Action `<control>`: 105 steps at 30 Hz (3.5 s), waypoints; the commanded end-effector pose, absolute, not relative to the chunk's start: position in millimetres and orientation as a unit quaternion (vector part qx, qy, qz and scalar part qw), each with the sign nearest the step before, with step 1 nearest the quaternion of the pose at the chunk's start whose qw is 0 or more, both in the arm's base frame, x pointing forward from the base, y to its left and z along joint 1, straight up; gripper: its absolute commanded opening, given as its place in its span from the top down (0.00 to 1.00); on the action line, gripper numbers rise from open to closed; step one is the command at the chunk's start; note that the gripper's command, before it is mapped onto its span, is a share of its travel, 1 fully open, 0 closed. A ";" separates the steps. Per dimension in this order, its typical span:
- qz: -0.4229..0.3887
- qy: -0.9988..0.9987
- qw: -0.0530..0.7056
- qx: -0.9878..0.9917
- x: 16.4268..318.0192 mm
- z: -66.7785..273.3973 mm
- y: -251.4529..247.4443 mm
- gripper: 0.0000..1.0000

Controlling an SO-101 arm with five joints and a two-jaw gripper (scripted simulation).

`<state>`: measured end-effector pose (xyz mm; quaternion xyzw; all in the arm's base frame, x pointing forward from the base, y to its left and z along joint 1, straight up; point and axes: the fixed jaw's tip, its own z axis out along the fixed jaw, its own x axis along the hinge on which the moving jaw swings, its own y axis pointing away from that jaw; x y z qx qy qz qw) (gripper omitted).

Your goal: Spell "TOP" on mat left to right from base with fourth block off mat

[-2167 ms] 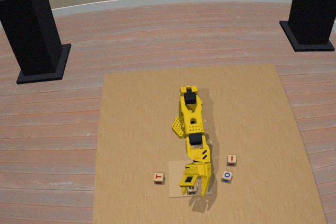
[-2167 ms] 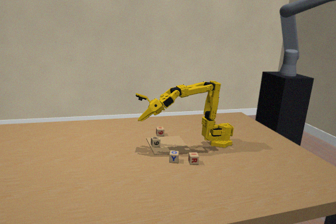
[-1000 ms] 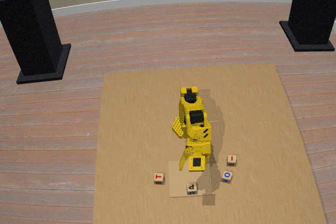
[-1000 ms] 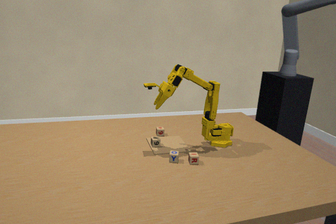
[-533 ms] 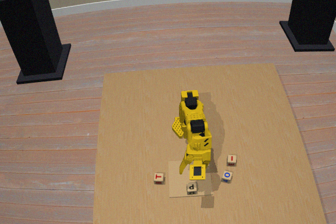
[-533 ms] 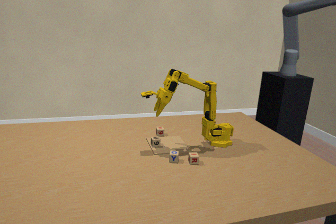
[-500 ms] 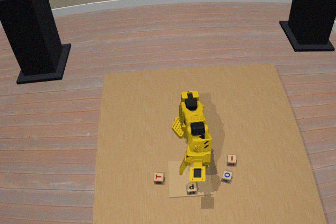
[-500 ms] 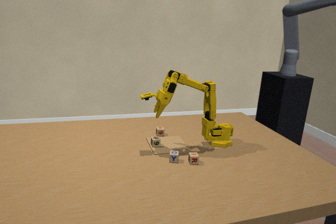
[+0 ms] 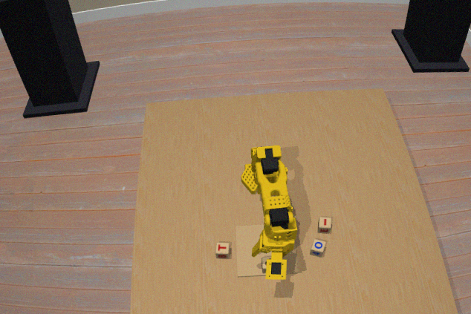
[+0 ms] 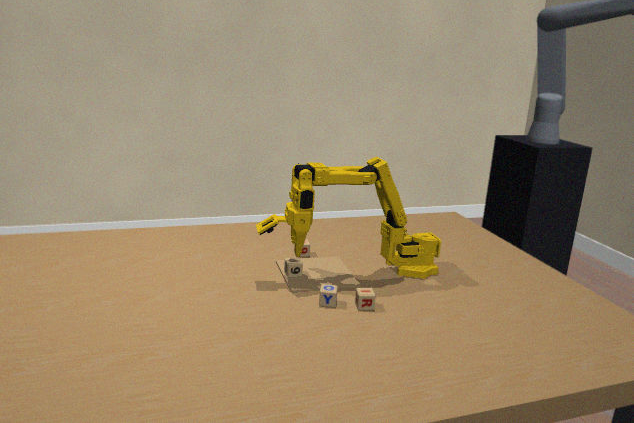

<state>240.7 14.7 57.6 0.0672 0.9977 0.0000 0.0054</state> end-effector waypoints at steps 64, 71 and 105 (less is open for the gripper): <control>0.005 0.997 0.050 0.059 250.5 57.2 16.4 0.65; 0.005 0.997 0.050 0.059 251.0 48.0 16.5 0.65; 0.005 0.997 0.050 0.059 251.0 39.7 16.5 0.65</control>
